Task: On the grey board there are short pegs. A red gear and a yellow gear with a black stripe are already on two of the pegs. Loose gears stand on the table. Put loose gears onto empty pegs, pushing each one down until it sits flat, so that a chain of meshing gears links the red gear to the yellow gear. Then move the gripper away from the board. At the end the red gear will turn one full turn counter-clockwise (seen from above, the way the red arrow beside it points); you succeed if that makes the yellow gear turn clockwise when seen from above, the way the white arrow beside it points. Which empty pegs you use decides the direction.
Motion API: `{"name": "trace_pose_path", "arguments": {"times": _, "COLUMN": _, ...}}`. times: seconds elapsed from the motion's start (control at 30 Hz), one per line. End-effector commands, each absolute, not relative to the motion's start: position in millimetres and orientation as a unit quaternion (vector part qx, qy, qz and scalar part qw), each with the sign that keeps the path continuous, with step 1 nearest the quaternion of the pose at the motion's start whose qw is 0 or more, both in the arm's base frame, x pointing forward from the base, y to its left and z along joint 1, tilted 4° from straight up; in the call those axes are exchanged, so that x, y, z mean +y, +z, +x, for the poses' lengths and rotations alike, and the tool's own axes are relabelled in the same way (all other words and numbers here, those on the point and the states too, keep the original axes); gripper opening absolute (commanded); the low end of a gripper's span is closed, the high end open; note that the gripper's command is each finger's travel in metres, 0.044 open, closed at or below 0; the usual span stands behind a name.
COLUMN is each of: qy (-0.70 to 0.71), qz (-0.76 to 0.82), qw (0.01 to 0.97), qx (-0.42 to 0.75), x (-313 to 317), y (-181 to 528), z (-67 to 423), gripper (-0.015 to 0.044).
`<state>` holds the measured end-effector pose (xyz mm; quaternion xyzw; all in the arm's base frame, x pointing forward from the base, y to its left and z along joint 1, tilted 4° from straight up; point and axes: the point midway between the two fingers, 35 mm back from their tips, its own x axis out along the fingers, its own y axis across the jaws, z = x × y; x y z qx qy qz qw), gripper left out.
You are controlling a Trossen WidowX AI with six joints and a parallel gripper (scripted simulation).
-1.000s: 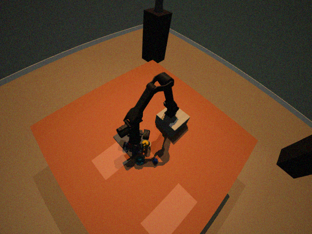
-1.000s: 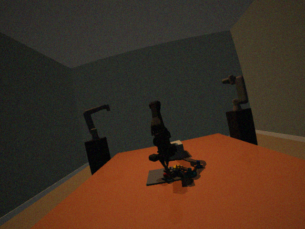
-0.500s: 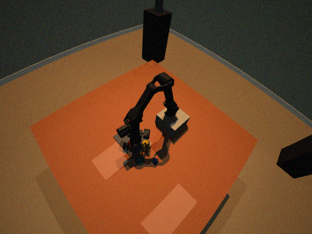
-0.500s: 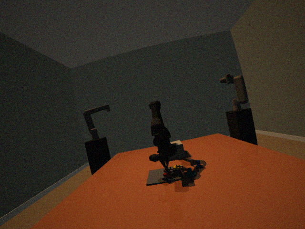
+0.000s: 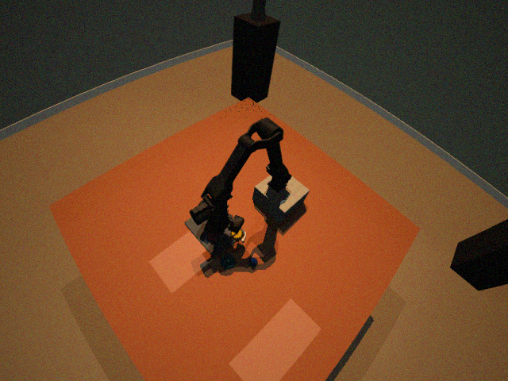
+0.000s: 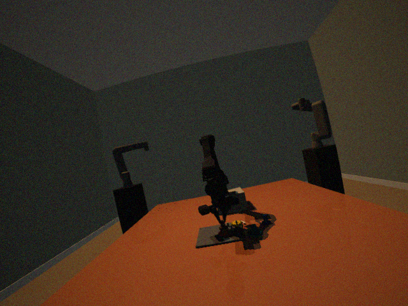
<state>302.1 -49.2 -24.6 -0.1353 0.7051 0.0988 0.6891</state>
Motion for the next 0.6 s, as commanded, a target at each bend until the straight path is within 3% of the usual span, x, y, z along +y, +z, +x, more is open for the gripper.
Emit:
{"name": "trace_pose_path", "arguments": {"times": 0.0, "qy": 0.083, "qz": -0.121, "qw": 0.69, "qx": 0.709, "x": -49.1, "y": -25.8, "z": 300.3, "gripper": 0.0}}
{"name": "trace_pose_path", "arguments": {"times": 0.57, "qy": 0.217, "qz": -0.25, "qw": 0.655, "qx": 0.68, "x": -49.6, "y": -26.3, "z": 302.1, "gripper": 0.0}}
